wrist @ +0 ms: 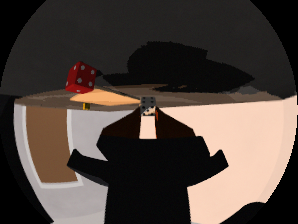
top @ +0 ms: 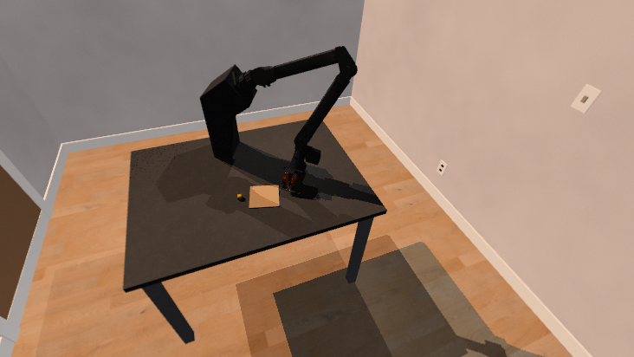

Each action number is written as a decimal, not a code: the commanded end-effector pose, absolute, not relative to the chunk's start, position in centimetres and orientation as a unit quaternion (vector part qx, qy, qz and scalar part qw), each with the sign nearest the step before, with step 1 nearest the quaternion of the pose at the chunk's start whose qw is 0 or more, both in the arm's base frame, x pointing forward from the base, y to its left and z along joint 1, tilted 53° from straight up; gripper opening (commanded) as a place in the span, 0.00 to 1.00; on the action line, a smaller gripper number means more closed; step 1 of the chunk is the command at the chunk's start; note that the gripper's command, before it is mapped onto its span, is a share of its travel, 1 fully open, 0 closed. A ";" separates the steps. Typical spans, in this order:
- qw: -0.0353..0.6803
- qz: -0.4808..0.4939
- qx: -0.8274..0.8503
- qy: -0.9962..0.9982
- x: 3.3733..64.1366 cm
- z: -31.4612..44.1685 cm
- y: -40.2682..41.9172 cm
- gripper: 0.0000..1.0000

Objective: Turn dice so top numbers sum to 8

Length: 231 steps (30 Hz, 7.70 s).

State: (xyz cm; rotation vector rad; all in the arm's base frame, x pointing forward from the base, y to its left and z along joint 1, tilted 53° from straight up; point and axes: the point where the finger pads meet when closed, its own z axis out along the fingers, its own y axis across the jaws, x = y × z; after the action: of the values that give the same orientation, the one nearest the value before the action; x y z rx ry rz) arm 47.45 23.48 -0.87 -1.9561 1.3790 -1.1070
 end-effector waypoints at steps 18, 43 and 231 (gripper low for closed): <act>0.254 -0.404 -0.720 0.504 47.2 -1.2 24.4 0.15; 0.257 -0.406 -0.718 0.504 47.7 -1.5 25.2 0.15; 0.251 -0.405 -0.719 0.505 40.9 4.9 19.6 0.34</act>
State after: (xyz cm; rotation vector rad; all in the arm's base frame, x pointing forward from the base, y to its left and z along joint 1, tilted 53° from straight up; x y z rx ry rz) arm 41.22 21.01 4.75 -1.9569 1.3680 -1.0966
